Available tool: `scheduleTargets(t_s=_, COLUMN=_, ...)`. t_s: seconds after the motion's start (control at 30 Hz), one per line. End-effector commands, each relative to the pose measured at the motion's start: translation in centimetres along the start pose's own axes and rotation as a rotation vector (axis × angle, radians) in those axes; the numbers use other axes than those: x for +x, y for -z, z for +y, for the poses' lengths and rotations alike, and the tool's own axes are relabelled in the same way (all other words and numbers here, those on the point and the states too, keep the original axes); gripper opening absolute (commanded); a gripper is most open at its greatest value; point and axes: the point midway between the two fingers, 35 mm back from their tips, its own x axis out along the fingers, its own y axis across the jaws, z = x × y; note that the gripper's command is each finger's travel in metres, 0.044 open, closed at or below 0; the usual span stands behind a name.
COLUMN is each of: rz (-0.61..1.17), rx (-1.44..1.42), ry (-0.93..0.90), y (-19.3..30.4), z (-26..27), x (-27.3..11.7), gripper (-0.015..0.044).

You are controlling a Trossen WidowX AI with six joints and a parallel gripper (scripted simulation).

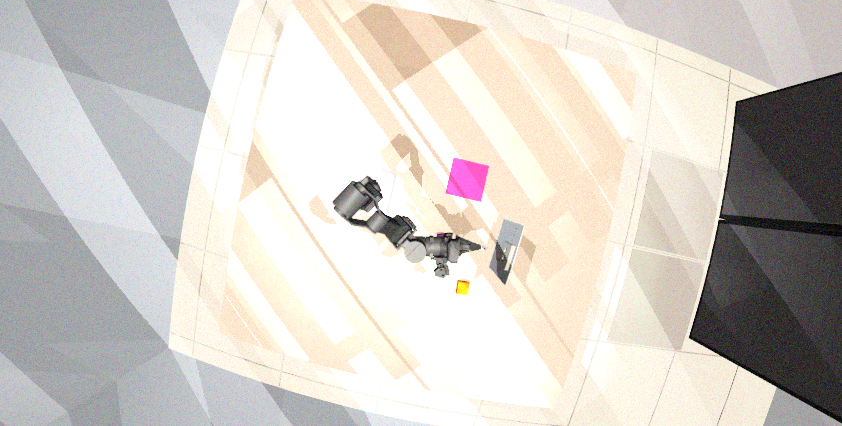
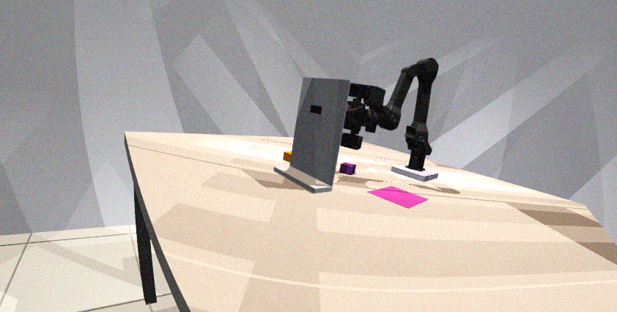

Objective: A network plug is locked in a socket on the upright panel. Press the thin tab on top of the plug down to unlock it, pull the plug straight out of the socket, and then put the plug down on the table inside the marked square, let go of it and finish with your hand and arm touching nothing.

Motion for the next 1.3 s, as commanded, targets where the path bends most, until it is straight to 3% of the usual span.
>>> scheduleTargets(t_s=0.0, rz=0.0, rx=-0.001, ry=-0.001, y=0.0, z=0.5, x=0.0, gripper=0.0)
scheduleTargets(t_s=1.27, rz=0.009, rx=0.031, ry=0.031, y=1.9, z=5.6, x=-1.0, gripper=0.0)
